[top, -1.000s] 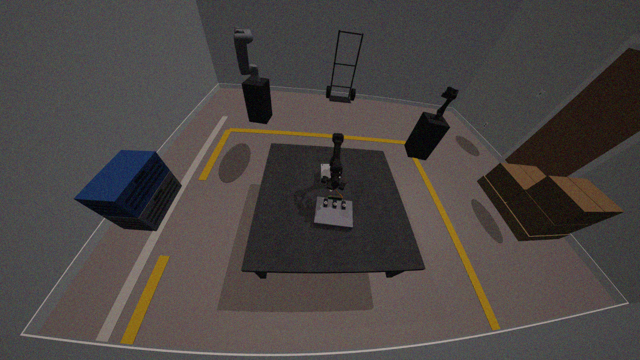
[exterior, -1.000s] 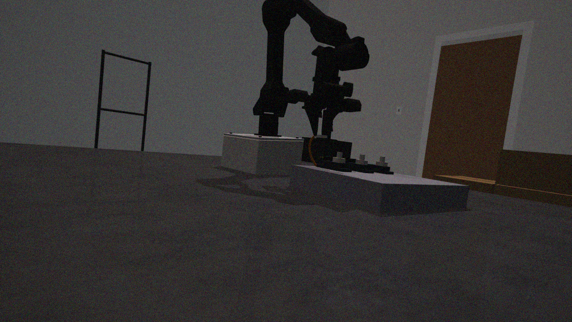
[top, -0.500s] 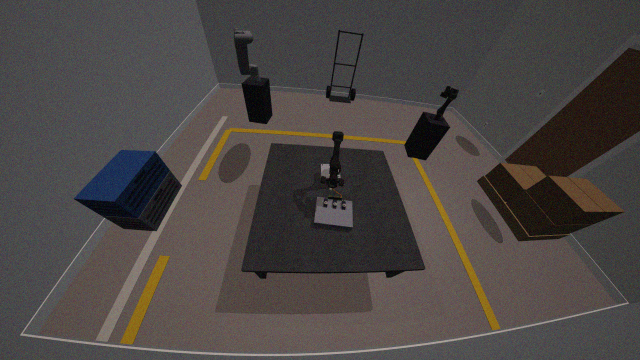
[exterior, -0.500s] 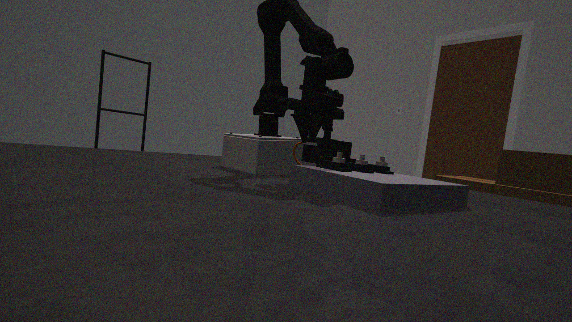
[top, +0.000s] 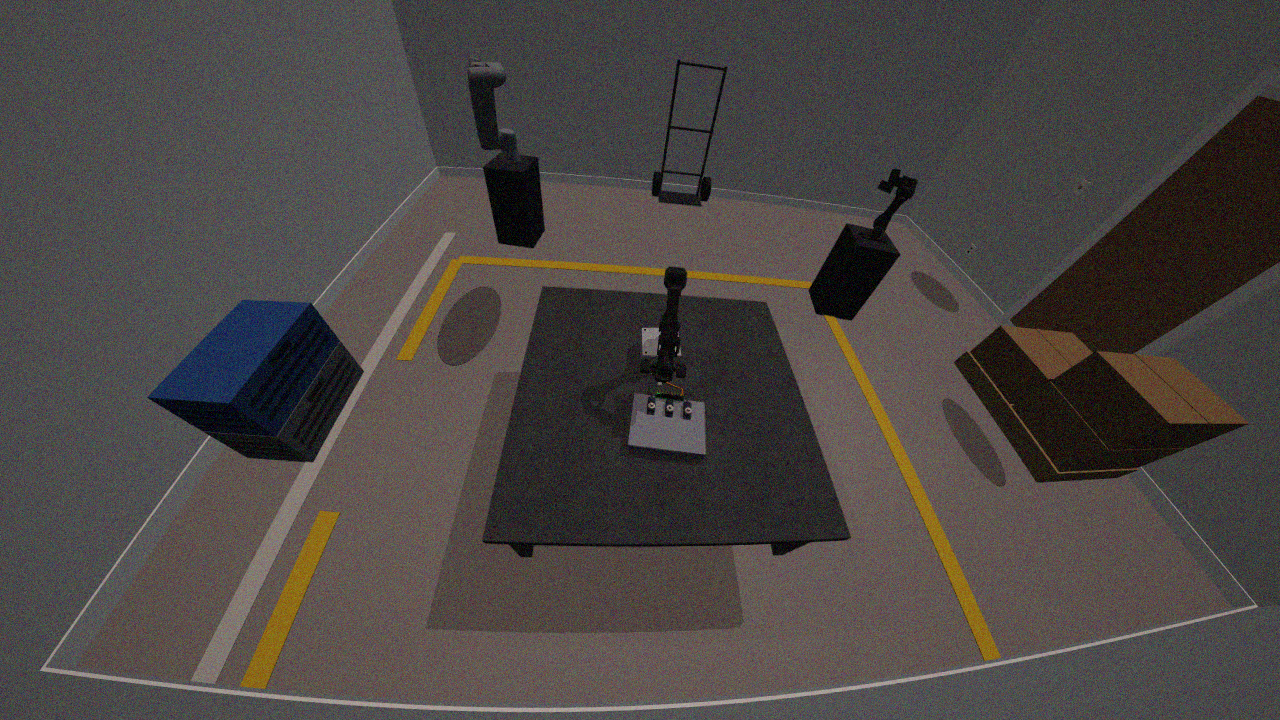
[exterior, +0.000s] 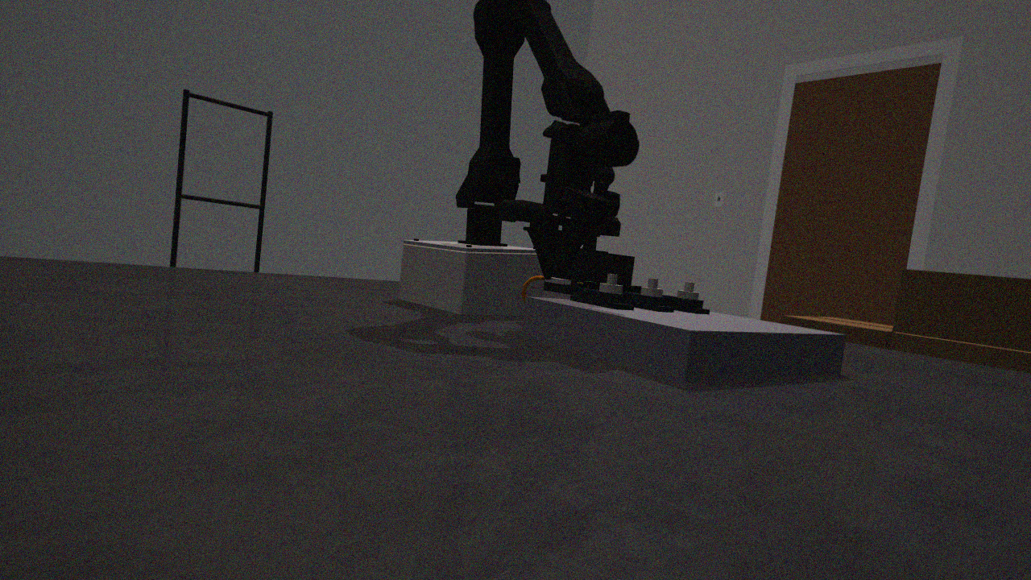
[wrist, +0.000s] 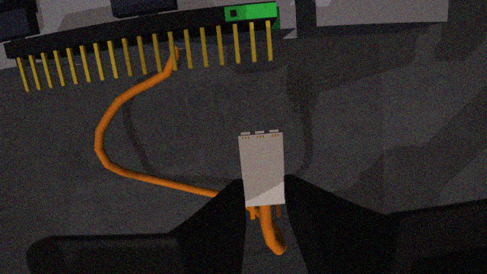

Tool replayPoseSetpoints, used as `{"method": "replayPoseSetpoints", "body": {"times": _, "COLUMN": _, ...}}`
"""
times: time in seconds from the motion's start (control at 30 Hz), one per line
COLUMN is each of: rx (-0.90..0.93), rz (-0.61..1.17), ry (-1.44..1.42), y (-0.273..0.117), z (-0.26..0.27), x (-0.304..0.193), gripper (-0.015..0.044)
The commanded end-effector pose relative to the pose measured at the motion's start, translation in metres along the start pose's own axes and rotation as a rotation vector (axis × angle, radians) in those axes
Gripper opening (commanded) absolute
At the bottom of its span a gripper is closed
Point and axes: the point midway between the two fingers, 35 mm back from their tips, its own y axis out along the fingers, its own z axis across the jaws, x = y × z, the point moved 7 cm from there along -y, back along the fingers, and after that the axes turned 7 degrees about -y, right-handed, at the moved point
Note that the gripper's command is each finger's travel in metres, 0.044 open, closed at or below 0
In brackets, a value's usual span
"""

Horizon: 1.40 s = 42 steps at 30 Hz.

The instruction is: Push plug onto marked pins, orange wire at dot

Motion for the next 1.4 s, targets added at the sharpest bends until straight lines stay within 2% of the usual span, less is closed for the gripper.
{"method": "replayPoseSetpoints", "body": {"times": 0.0, "rx": -0.006, "rz": -0.014, "ry": -0.003, "y": -0.003, "z": -0.004, "x": 0.017, "gripper": 0.0}}
{"method": "replayPoseSetpoints", "body": {"times": 1.37, "rx": -0.006, "rz": -0.016, "ry": -0.003, "y": -0.005, "z": -0.008, "x": 0.043, "gripper": 0.0}}
